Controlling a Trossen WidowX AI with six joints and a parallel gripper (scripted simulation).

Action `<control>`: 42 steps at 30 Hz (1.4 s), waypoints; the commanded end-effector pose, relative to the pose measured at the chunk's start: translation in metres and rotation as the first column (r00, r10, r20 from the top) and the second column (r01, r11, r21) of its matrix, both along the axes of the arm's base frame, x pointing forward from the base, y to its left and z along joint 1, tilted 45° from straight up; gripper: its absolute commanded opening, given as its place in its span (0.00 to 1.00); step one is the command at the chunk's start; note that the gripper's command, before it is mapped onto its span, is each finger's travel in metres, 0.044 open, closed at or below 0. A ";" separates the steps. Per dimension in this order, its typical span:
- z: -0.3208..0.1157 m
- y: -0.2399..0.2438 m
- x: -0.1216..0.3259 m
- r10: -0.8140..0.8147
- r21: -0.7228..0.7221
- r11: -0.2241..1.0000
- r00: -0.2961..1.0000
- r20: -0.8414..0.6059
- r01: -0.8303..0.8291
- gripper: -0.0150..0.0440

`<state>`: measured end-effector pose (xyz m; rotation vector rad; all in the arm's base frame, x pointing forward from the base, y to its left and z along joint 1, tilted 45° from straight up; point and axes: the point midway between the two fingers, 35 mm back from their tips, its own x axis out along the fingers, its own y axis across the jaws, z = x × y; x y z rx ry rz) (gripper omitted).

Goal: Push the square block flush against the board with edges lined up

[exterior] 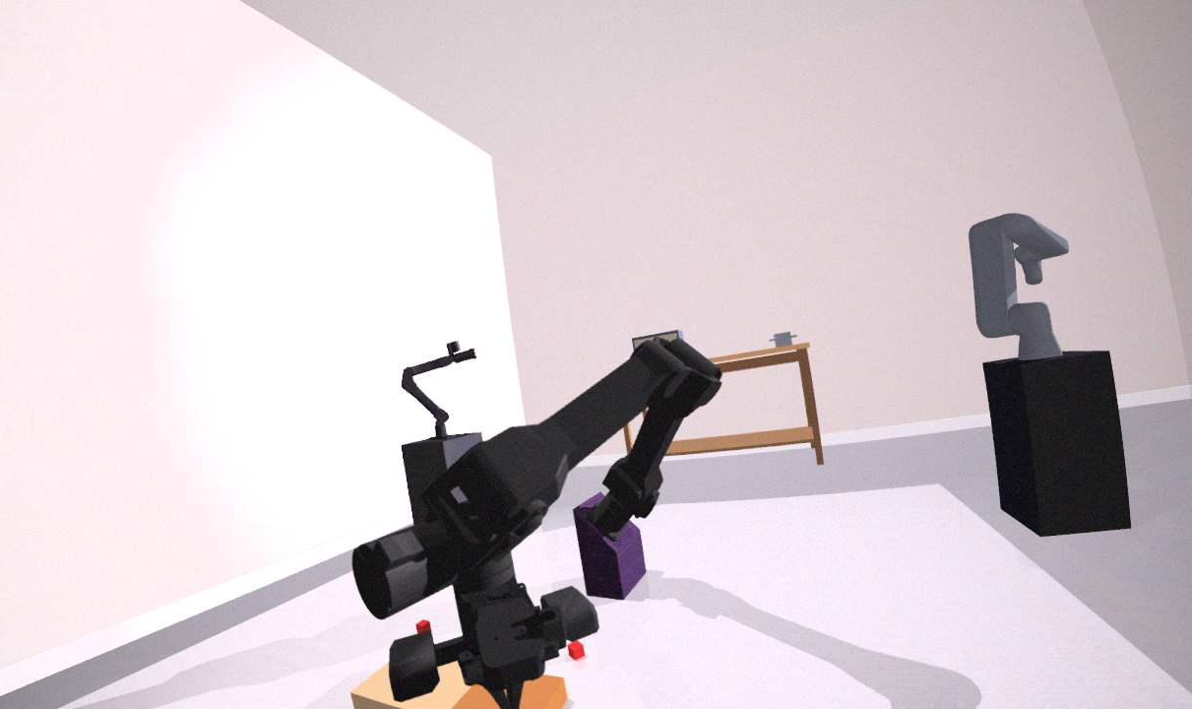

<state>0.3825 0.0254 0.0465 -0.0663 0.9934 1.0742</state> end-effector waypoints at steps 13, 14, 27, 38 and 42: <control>-0.032 -0.040 0.031 -0.367 -0.019 0.921 0.848 -0.382 0.390 0.25; -0.033 -0.041 0.032 -0.376 -0.021 0.916 0.839 -0.393 0.401 0.25; -0.072 -0.002 0.039 -0.378 -0.019 0.914 0.836 -0.397 0.404 0.25; -0.074 -0.004 0.031 -0.378 -0.020 0.914 0.836 -0.398 0.404 0.25; -0.076 -0.004 0.026 -0.378 -0.020 0.914 0.836 -0.398 0.404 0.25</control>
